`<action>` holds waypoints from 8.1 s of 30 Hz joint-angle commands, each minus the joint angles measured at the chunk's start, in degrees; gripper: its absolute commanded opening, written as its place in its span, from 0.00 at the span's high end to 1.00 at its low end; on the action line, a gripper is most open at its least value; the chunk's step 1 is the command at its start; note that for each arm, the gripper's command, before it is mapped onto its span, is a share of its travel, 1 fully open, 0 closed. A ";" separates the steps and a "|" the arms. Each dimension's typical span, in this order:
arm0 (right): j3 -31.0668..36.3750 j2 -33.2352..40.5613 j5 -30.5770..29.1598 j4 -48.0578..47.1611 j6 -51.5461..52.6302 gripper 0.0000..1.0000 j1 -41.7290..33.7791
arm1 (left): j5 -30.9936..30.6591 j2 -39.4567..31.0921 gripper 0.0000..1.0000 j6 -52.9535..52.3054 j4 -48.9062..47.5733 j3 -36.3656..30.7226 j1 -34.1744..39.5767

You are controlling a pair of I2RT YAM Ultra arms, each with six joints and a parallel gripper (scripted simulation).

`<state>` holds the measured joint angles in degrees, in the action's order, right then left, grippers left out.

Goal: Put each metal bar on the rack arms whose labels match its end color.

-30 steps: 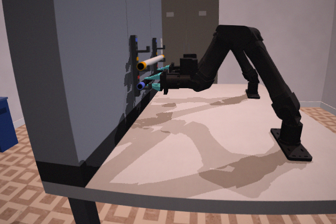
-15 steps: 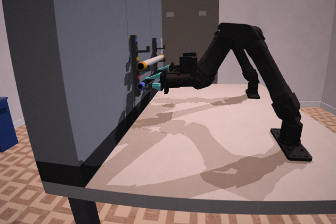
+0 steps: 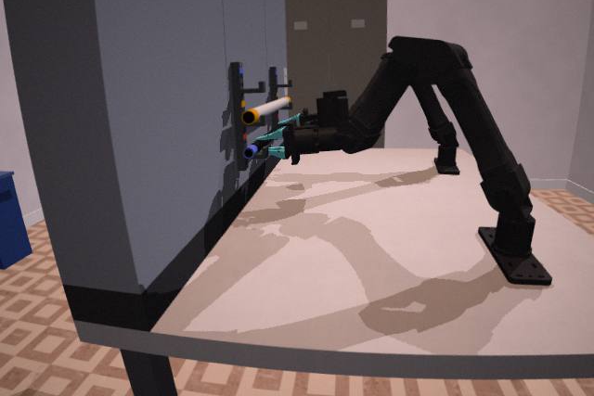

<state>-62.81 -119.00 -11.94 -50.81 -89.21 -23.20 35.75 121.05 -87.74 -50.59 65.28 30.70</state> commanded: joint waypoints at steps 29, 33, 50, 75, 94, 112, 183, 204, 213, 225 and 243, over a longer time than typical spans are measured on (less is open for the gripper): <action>-4.03 4.96 -0.36 4.20 -0.36 1.00 0.29 | 0.74 -5.33 1.00 -2.25 3.23 3.24 -0.18; -4.15 5.13 -0.41 4.44 -0.18 1.00 0.30 | 0.77 -5.61 1.00 -2.36 3.64 3.42 -0.17; -4.84 6.35 -0.44 6.24 0.02 1.00 0.30 | 0.89 -6.90 1.00 -2.40 5.68 4.17 -0.14; -6.21 8.05 -0.45 9.08 0.24 1.00 0.31 | 0.99 -8.68 1.00 -2.42 8.83 5.58 -0.13; -6.63 8.40 -0.47 9.77 0.32 1.00 0.31 | 1.06 -9.07 1.00 -2.45 9.67 6.04 -0.13; -4.23 10.09 -0.78 9.01 0.43 1.00 -0.03 | 1.98 -10.57 1.00 -2.47 9.22 4.09 0.84; 6.92 17.55 -2.23 5.17 0.81 1.00 -1.38 | 6.31 -14.72 1.00 -3.92 2.66 -5.89 5.03; 7.10 17.43 -2.35 4.47 0.97 1.00 -1.35 | 6.49 -14.30 1.00 -4.81 1.25 -6.07 5.17; 7.12 17.32 -2.35 4.32 0.96 1.00 -1.35 | 6.45 -14.08 1.00 -4.86 0.85 -6.20 5.15; 7.23 17.19 -2.34 3.80 0.97 1.00 -1.35 | 6.48 -13.87 1.00 -5.28 0.14 -6.22 5.16; 7.46 16.91 -2.34 2.91 1.12 1.00 -1.28 | 6.54 -13.52 1.00 -5.87 -0.88 -6.37 5.25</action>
<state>-54.78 -105.08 -12.95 -42.06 -86.87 -24.51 41.21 109.38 -90.04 -46.00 58.35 35.44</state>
